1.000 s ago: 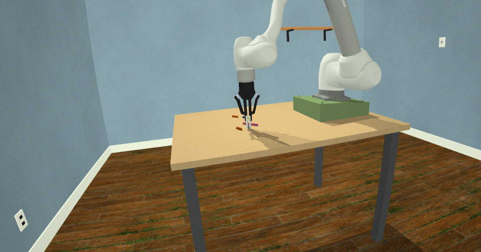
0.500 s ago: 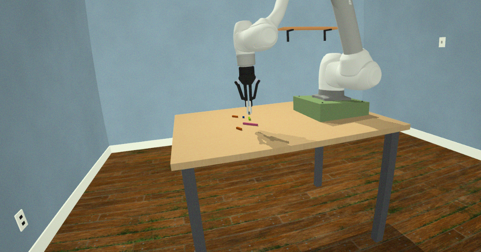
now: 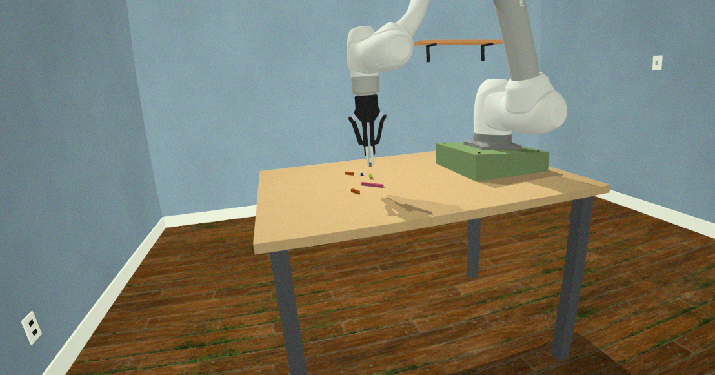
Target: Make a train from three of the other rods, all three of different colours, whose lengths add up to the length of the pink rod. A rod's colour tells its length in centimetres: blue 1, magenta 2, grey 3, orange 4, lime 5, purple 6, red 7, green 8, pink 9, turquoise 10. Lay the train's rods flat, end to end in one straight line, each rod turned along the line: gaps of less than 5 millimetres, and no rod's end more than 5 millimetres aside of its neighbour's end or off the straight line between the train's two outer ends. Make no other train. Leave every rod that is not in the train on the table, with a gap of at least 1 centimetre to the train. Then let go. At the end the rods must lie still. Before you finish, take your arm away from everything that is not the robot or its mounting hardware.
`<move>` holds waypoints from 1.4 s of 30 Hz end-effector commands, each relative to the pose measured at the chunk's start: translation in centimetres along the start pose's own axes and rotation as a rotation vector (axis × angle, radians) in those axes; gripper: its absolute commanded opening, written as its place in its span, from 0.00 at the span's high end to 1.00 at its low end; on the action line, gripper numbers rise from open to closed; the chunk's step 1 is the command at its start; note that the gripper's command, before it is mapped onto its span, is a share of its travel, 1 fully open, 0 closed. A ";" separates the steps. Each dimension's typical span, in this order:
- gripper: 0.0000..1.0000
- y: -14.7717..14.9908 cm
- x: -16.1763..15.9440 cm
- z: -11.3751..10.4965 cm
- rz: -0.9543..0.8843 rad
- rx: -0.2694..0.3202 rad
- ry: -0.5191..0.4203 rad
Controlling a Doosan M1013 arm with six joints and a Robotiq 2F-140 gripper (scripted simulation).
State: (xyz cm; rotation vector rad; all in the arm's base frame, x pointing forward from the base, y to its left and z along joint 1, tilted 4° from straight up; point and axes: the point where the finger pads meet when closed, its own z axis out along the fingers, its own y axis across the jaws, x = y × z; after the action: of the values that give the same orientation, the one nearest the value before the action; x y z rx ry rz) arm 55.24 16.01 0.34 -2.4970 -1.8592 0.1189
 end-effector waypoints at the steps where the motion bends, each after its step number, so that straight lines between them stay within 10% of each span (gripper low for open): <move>1: 0.97 0.3 0.4 -0.4 -0.002 -0.007 0.002; 31: 0.97 0.3 0.4 -0.4 -0.001 -0.007 0.002; 42: 0.97 4.0 -9.5 -0.5 0.085 -0.008 0.003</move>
State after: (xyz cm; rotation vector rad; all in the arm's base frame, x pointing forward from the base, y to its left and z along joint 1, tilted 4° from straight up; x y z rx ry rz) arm 56.60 8.97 1.10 -2.5657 -1.7750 0.1043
